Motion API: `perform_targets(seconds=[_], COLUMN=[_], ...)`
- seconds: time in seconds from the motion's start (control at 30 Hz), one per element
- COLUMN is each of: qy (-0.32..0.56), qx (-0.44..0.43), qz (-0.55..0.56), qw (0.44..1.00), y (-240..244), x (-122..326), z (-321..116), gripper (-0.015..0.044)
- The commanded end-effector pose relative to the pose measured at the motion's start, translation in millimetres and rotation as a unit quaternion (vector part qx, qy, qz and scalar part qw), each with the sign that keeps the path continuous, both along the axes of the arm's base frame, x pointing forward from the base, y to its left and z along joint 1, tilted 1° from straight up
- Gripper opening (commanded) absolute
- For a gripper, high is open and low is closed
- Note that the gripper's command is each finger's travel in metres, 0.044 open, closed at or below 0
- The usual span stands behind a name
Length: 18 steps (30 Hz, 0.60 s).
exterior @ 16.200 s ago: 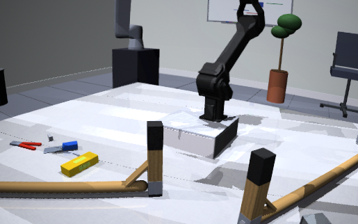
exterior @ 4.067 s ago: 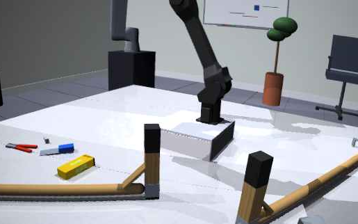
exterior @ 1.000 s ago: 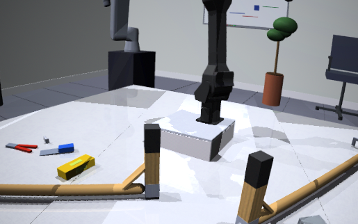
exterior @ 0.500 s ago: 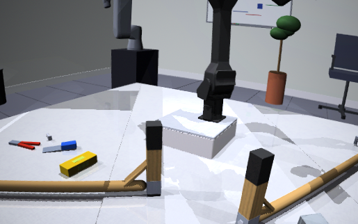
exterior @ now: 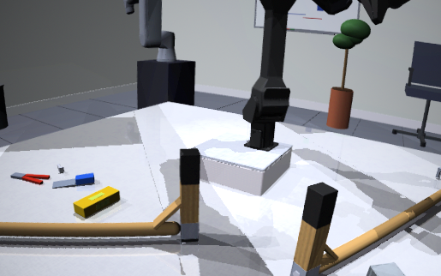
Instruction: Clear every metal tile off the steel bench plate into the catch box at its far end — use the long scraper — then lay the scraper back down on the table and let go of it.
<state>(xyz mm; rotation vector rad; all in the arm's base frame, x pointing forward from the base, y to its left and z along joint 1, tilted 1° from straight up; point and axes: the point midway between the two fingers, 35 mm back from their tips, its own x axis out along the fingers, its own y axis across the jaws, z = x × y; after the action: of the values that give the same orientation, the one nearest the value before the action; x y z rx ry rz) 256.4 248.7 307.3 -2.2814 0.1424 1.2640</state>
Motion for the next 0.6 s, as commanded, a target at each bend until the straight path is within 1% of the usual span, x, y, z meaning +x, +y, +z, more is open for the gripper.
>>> perform_targets(seconds=[0.0, 0.57], qy=[0.018, 0.073], qx=[-0.025, -0.087], qz=[0.014, 0.059], qw=[0.999, 0.992], y=[-3, -19], x=[7, 28], z=[-13, -47], gripper=[0.0000, 0.0000])
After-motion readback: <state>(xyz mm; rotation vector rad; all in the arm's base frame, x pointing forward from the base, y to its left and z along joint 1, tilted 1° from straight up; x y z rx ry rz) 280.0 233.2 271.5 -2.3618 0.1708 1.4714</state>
